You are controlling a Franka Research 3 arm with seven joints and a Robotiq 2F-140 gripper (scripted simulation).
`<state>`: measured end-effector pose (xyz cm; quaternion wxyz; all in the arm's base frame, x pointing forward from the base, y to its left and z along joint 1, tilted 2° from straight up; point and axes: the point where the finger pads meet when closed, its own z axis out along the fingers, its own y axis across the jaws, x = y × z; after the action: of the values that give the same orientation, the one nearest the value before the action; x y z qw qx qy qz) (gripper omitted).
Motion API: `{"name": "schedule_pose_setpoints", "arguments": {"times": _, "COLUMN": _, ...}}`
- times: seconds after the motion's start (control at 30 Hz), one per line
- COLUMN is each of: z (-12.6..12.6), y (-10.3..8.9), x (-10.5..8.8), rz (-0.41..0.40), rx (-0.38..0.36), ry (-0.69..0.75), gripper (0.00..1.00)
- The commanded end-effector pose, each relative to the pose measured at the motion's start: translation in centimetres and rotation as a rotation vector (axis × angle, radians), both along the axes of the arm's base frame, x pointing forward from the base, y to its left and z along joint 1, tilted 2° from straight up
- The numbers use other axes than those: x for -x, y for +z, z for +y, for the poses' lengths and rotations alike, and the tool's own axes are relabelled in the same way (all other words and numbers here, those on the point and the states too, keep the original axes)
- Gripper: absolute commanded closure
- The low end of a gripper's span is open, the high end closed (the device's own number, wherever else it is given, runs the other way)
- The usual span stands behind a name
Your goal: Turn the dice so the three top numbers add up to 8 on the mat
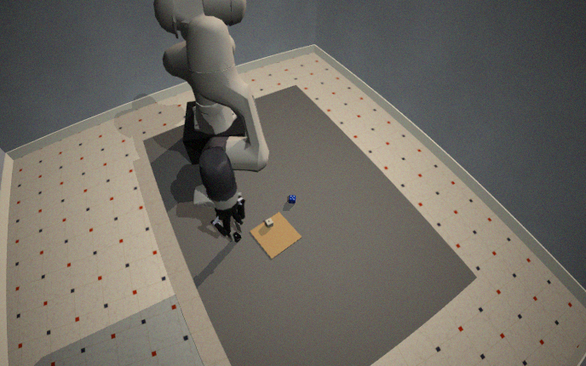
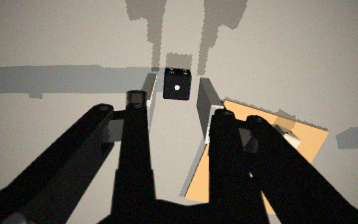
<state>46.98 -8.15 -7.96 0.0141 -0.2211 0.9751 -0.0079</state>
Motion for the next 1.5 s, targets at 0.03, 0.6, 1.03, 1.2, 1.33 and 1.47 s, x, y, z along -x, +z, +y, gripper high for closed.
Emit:
{"name": "schedule_pose_setpoints", "arguments": {"times": 0.03, "z": 0.0, "y": 0.0, "x": 0.0, "rz": -0.002, "rx": 0.000, "ry": 0.003, "gripper": 0.75}}
{"name": "schedule_pose_setpoints", "arguments": {"times": 0.6, "z": 0.0, "y": 0.0, "x": 0.0, "rz": -0.002, "rx": 0.000, "ry": 0.003, "gripper": 0.75}}
{"name": "schedule_pose_setpoints", "arguments": {"times": 1.03, "z": 0.0, "y": -0.8, "x": 0.0, "rz": -0.002, "rx": 0.000, "ry": 0.003, "gripper": 0.75}}
{"name": "schedule_pose_setpoints", "arguments": {"times": 1.2, "z": 0.0, "y": -1.7, "x": -0.1, "rz": -0.002, "rx": 0.000, "ry": 0.003, "gripper": 0.75}}
{"name": "schedule_pose_setpoints", "arguments": {"times": 1.33, "z": 0.0, "y": -2.1, "x": -0.1, "rz": -0.002, "rx": 0.000, "ry": 0.003, "gripper": 0.75}}
{"name": "schedule_pose_setpoints", "arguments": {"times": 1.47, "z": 0.0, "y": -2.7, "x": -0.1, "rz": -0.002, "rx": 0.000, "ry": 0.003, "gripper": 0.75}}
